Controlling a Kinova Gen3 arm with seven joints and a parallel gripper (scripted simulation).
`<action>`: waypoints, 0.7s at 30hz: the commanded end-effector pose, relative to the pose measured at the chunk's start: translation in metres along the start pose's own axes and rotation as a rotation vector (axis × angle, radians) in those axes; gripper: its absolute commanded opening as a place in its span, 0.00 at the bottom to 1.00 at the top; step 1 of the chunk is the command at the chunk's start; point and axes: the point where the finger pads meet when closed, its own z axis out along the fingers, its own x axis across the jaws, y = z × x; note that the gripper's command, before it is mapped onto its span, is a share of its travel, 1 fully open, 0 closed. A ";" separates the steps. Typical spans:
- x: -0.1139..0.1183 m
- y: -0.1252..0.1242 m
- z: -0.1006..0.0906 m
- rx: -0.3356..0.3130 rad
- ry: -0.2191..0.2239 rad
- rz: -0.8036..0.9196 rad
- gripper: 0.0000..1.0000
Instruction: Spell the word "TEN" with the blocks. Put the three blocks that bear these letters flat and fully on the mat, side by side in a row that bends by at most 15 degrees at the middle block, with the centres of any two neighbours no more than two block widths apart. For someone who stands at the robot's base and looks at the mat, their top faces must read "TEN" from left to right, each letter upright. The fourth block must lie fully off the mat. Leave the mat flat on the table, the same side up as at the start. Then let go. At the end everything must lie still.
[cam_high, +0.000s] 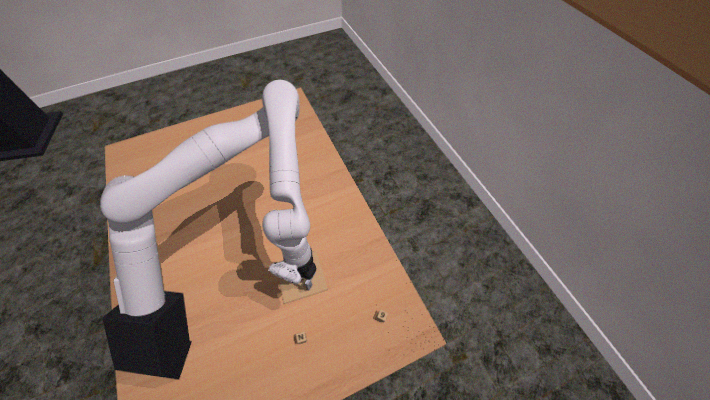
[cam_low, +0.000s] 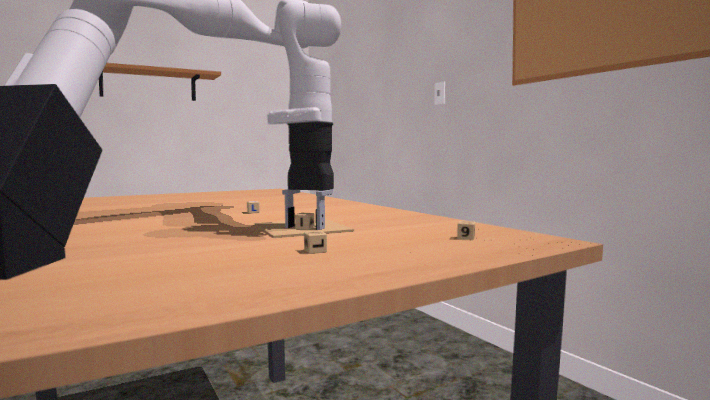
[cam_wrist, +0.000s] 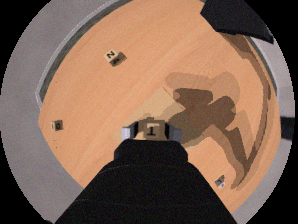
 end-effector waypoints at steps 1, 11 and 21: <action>-0.001 0.000 -0.001 -0.001 -0.001 0.000 0.79; -0.001 0.000 -0.001 -0.001 -0.001 0.000 0.79; -0.001 0.000 -0.001 -0.001 -0.001 0.000 0.49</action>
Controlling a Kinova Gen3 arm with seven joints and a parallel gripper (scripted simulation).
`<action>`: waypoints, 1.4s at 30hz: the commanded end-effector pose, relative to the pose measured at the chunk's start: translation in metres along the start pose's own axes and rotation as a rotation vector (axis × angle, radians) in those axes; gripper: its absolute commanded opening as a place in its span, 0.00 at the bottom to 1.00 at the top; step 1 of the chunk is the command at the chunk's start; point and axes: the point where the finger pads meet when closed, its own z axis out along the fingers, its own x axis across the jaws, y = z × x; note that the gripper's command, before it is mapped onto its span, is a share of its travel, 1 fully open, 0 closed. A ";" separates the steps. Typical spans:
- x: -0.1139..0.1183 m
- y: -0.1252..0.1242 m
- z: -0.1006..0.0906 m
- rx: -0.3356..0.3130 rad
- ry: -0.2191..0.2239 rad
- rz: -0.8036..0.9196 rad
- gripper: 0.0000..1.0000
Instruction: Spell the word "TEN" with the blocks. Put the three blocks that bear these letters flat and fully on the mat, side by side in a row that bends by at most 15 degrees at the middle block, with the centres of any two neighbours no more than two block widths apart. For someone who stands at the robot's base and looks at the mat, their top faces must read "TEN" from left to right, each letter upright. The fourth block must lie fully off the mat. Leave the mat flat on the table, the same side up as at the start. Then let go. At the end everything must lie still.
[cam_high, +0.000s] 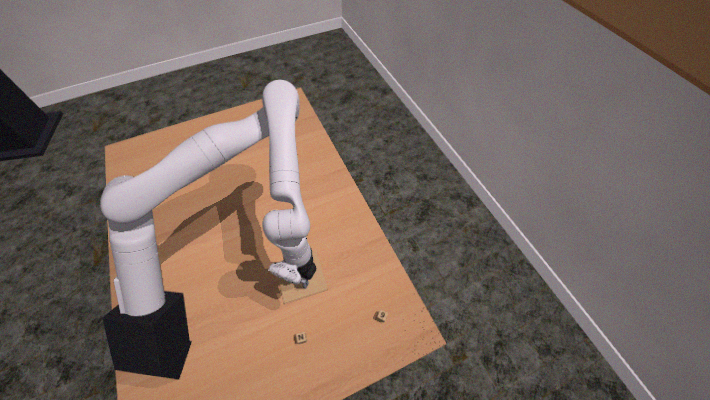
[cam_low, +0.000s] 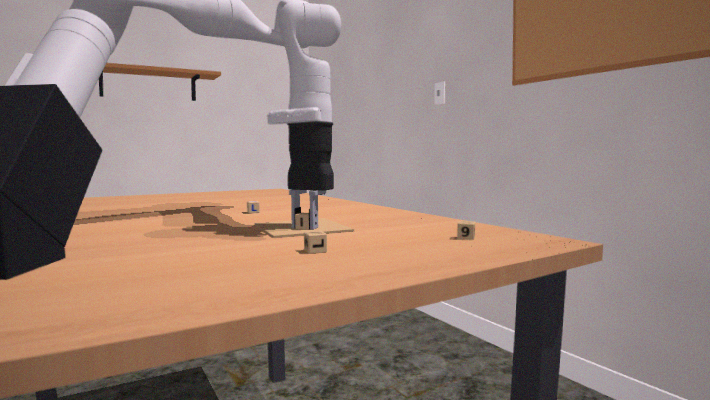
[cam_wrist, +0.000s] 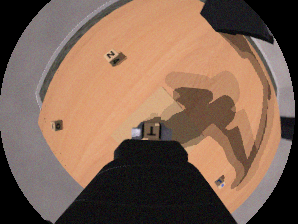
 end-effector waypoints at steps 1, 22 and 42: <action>-0.001 0.000 -0.001 -0.001 -0.001 0.000 0.49; -0.001 0.000 -0.001 -0.001 -0.001 0.000 0.49; -0.001 0.000 -0.022 -0.001 -0.001 0.000 0.49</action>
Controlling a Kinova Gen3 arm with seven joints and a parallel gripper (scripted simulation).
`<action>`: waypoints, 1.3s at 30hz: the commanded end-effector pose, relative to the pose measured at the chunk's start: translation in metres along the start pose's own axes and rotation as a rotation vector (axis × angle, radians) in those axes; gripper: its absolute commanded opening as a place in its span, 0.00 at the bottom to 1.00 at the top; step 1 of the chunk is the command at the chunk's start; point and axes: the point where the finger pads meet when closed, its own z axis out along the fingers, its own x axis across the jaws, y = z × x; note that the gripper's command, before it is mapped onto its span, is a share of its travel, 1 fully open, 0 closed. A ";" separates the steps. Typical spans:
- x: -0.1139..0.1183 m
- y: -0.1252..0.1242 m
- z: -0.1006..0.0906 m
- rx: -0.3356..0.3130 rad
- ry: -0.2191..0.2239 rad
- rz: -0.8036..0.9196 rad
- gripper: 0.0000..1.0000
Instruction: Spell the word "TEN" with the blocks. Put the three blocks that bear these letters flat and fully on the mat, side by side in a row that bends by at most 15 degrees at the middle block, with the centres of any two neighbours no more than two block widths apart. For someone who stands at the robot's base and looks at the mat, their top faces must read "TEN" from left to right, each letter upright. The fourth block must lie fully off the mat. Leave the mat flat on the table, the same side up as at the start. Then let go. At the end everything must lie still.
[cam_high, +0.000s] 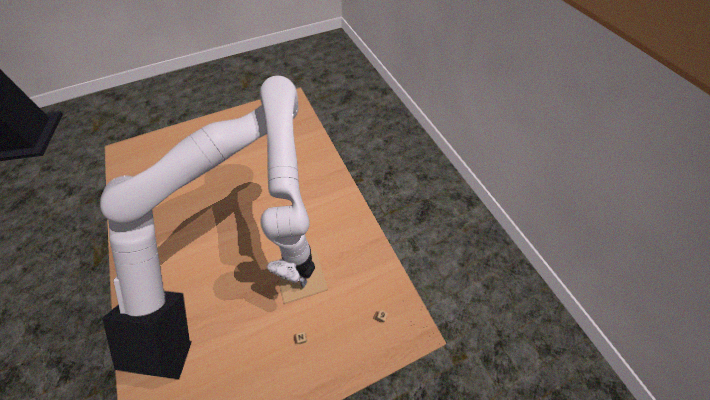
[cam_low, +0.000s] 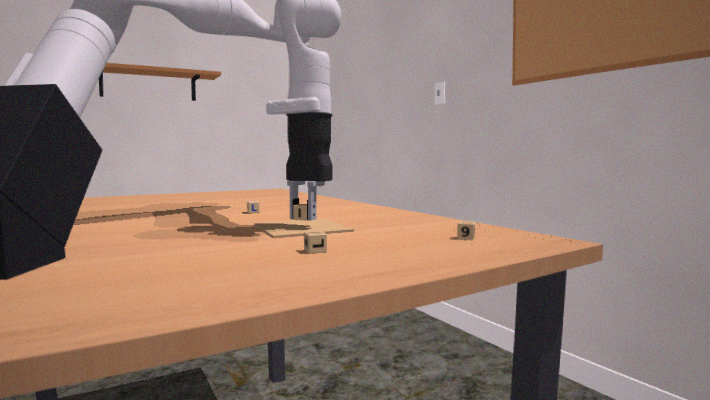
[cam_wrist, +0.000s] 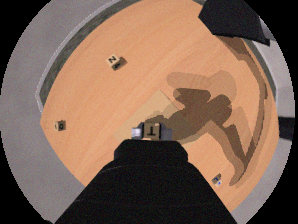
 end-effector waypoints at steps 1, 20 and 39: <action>-0.002 0.003 -0.012 -0.007 -0.008 0.000 0.49; -0.002 0.002 -0.085 -0.007 -0.008 0.000 0.49; 0.001 0.005 -0.085 -0.007 -0.008 0.045 0.49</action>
